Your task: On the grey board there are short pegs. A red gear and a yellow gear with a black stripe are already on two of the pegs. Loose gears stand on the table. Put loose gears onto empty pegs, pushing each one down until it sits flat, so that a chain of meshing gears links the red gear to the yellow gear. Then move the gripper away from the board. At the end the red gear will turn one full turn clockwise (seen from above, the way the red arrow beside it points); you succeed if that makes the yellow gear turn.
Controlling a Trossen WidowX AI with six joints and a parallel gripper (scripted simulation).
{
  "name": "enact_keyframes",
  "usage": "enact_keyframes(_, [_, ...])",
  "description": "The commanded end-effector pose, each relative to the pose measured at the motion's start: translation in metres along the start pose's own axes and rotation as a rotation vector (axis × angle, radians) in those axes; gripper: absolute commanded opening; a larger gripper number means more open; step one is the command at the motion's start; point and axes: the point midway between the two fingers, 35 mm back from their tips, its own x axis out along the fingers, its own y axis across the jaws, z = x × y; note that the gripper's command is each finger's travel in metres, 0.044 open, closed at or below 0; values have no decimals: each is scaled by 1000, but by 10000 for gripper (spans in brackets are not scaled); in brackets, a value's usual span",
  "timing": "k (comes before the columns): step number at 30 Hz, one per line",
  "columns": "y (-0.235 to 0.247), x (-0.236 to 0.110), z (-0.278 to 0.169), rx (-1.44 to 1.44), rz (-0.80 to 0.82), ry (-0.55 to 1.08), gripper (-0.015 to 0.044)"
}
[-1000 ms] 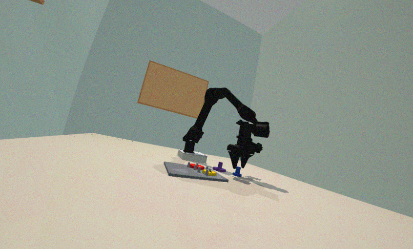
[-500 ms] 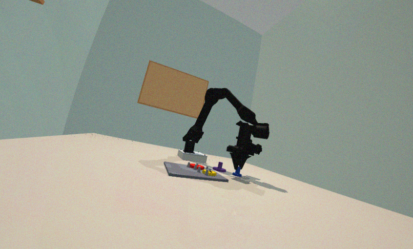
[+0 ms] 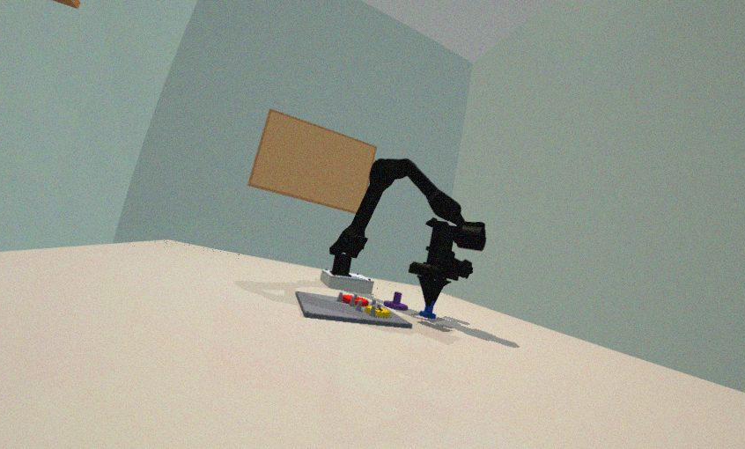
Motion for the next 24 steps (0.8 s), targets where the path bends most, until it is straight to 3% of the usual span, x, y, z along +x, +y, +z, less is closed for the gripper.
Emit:
enact_keyframes(1, [0, -4, 2, 3, -2, 0, 0])
enact_keyframes(24, [-1, -52, 13, 3, -3, -1, 0])
